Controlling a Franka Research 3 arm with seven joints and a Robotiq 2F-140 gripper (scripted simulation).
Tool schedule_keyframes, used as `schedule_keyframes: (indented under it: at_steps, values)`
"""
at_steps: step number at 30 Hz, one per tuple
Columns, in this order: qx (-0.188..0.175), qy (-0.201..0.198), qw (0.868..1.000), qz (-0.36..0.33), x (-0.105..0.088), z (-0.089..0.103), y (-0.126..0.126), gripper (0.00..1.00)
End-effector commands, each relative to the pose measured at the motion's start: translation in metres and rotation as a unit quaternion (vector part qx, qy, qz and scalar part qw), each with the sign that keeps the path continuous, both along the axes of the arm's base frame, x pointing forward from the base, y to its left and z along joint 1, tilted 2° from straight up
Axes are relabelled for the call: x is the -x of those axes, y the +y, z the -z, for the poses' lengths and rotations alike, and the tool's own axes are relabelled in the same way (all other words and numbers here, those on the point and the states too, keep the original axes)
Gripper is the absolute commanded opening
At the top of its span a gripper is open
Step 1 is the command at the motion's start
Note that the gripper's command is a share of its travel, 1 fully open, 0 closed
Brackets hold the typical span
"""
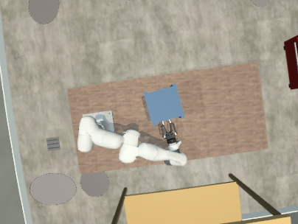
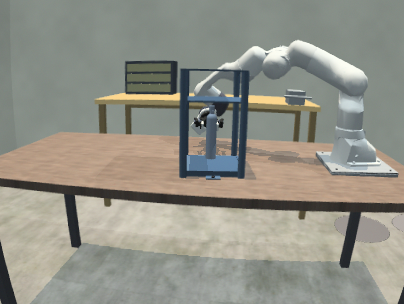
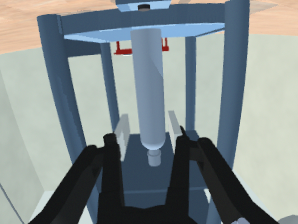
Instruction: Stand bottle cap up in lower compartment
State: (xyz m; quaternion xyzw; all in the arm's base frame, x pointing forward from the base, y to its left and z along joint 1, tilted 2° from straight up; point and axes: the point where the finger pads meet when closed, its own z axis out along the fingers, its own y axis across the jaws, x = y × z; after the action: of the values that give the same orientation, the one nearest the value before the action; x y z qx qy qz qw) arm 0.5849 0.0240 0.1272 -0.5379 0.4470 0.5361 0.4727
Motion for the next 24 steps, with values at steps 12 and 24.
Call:
schedule_keyframes:
  at_steps: [12, 24]
  values:
    - [0.000, 0.005, 1.000, -0.001, -0.005, 0.001, -0.036, 0.35]
    - [0.000, 0.005, 1.000, -0.001, -0.009, 0.001, -0.062, 0.35]
